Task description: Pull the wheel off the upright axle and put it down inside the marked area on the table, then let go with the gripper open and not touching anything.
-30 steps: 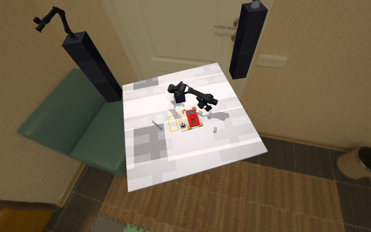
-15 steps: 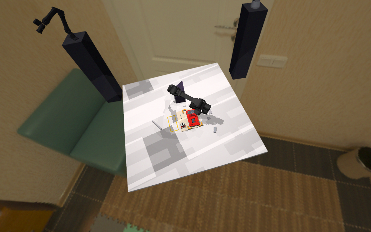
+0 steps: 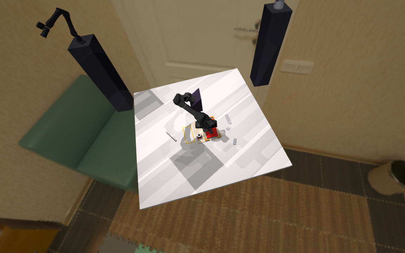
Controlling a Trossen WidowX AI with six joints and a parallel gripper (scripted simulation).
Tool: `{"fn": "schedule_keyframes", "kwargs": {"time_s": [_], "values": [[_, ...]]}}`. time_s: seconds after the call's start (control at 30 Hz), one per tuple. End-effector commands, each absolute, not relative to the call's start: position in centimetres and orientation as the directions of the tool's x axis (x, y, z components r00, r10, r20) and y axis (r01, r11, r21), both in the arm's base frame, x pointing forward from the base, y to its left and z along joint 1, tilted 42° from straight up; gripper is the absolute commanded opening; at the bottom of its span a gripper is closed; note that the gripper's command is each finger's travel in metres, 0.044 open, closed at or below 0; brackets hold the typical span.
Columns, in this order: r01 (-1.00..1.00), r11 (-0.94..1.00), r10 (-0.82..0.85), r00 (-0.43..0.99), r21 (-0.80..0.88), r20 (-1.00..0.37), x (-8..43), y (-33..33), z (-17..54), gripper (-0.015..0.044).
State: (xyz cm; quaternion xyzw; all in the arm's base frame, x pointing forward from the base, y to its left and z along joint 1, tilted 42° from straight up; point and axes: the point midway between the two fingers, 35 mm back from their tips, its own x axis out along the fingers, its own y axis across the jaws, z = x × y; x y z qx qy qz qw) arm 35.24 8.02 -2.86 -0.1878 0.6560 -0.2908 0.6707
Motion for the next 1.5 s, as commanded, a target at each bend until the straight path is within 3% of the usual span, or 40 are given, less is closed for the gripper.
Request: {"fn": "schedule_keyframes", "kwargs": {"time_s": [0.0, 0.83, 1.43, 1.47], "values": [[-0.095, 0.747, -0.658, 0.039, -0.658, -0.752, 36.5, 3.0, 1.6, 0.03], [-0.1, 0.745, -0.659, 0.041, -0.659, -0.751, 37.2, 1.9, 2.5, 0.03], [-0.1, 0.743, -0.662, 0.041, -0.662, -0.749, 37.4, -2.9, -3.1, 0.03], [-0.093, 0.748, -0.658, 0.036, -0.658, -0.753, 37.4, -2.7, -2.8, 0.0274]]}}
